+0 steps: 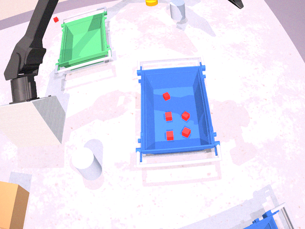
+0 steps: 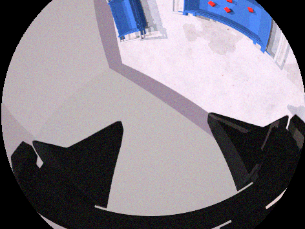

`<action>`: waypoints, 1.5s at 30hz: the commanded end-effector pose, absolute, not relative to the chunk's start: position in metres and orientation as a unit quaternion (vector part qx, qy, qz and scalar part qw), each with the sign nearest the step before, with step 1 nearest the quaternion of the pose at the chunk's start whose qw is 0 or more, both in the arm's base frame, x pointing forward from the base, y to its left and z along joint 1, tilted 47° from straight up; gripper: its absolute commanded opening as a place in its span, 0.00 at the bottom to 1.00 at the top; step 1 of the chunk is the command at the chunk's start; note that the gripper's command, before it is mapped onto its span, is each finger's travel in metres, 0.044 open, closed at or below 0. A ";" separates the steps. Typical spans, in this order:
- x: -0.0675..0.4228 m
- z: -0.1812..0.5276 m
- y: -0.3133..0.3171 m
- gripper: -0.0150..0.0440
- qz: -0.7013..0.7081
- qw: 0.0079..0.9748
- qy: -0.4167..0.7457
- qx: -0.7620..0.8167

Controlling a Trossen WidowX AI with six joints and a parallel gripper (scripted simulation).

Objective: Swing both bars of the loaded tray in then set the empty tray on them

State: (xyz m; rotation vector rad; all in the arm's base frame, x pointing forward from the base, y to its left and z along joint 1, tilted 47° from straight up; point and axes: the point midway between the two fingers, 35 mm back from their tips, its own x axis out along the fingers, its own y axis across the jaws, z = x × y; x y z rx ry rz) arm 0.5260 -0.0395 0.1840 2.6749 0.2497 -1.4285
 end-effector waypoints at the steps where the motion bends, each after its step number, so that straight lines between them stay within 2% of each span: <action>1: 0.526 0.184 -0.040 0.89 -0.469 0.049 0.082 0.878; 8: 0.525 0.183 -0.038 0.58 -0.469 0.055 0.088 0.877; 12: 0.513 0.170 -0.009 0.40 -0.459 0.176 0.212 0.845; 17: 0.489 0.152 0.033 0.40 -0.390 0.338 0.391 0.762; 23: 0.456 0.135 0.079 0.40 -0.238 0.486 0.561 0.627; 35: 0.409 0.121 0.127 0.40 0.015 0.593 0.675 0.439; 45: 0.365 0.114 0.162 0.40 0.264 0.628 0.679 0.274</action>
